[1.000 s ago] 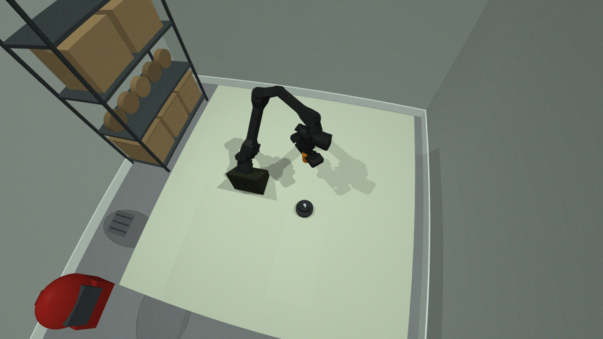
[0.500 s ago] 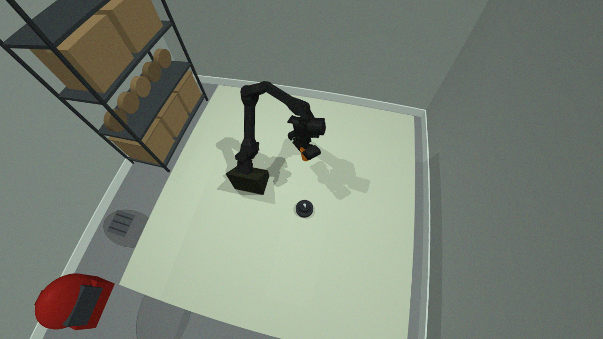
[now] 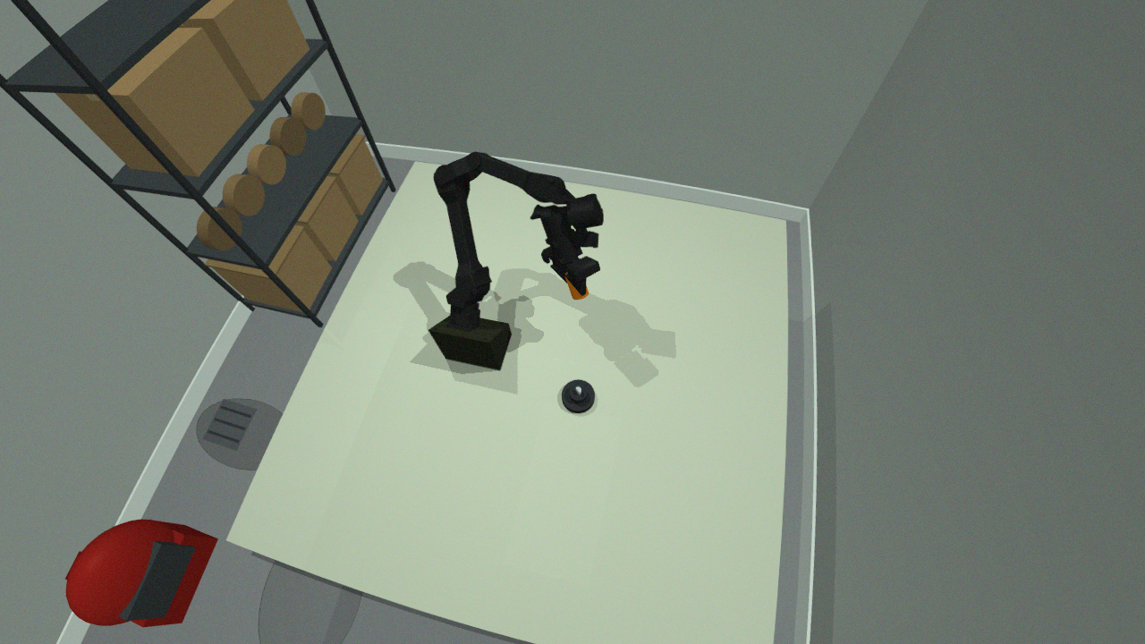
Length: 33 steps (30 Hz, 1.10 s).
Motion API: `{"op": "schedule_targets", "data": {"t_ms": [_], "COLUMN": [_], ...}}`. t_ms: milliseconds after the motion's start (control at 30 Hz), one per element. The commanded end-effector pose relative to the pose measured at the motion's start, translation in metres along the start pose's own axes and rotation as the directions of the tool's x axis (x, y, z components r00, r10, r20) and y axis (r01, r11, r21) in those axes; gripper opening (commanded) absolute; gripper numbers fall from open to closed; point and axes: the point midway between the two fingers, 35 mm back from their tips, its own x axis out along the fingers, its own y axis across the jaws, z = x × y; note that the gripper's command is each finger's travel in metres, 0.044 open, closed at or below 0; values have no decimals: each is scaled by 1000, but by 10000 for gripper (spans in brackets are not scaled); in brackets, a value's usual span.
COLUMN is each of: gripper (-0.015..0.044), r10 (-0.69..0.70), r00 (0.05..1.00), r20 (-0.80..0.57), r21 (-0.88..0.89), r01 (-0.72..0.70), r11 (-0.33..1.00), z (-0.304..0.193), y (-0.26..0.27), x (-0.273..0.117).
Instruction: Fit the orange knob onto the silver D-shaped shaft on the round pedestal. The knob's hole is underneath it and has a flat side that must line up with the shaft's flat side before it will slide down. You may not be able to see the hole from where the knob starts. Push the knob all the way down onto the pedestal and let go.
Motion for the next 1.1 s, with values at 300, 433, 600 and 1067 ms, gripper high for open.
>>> {"op": "schedule_targets", "data": {"t_ms": [300,433,600,1067], "gripper": [0,0,0,0], "r10": [-336,-369,-372,-441], "r00": [942,929,928,898], "r20": [3,5,5,1], "r21": [10,13,13,6], "r01": [336,369,372,441], "r11": [942,929,928,898], "z": [-6,-7,-7,-7], "y": [-12,-13,-13,-9], "x": [-32,-36,-36,-33]}}
